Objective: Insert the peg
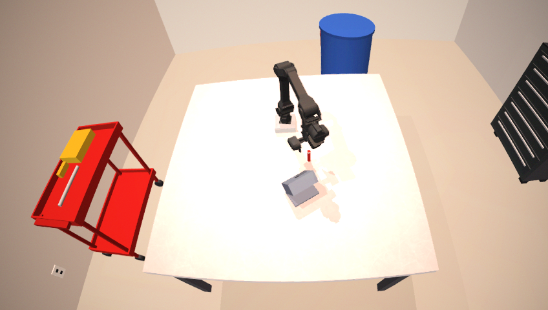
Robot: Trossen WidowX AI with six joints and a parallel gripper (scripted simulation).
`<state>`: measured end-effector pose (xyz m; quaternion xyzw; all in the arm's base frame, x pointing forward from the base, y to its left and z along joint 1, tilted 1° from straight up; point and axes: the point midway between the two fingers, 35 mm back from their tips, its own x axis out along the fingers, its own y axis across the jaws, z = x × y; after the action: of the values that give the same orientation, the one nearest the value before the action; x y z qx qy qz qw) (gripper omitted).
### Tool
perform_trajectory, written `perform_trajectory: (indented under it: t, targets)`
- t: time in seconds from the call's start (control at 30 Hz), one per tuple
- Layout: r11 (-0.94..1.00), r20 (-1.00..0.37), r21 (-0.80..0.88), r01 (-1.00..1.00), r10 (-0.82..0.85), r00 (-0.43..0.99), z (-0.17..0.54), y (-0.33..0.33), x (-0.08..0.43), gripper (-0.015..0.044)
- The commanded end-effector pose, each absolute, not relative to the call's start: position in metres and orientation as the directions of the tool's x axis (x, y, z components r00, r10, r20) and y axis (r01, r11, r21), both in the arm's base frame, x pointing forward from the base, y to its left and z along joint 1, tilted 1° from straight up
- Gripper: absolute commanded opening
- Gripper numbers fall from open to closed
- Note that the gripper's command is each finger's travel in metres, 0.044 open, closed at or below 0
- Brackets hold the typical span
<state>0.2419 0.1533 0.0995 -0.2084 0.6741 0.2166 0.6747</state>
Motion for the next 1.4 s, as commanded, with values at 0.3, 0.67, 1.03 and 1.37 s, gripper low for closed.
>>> perform_trajectory:
  t: [0.3, 0.67, 1.03, 1.37]
  targets:
    - [0.824, -1.000, 0.016, -0.566, 0.016, -0.004, 0.080, 0.155, 0.243, 0.0440]
    - [0.824, -1.000, 0.016, -0.566, 0.016, -0.004, 0.062, 0.155, 0.243, 0.0440]
    - [0.824, -1.000, 0.016, -0.566, 0.016, -0.005, 0.045, 0.155, 0.242, 0.0440]
    - [0.822, -1.000, 0.012, -0.570, 0.016, 0.002, 0.041, 0.155, 0.244, 0.0414]
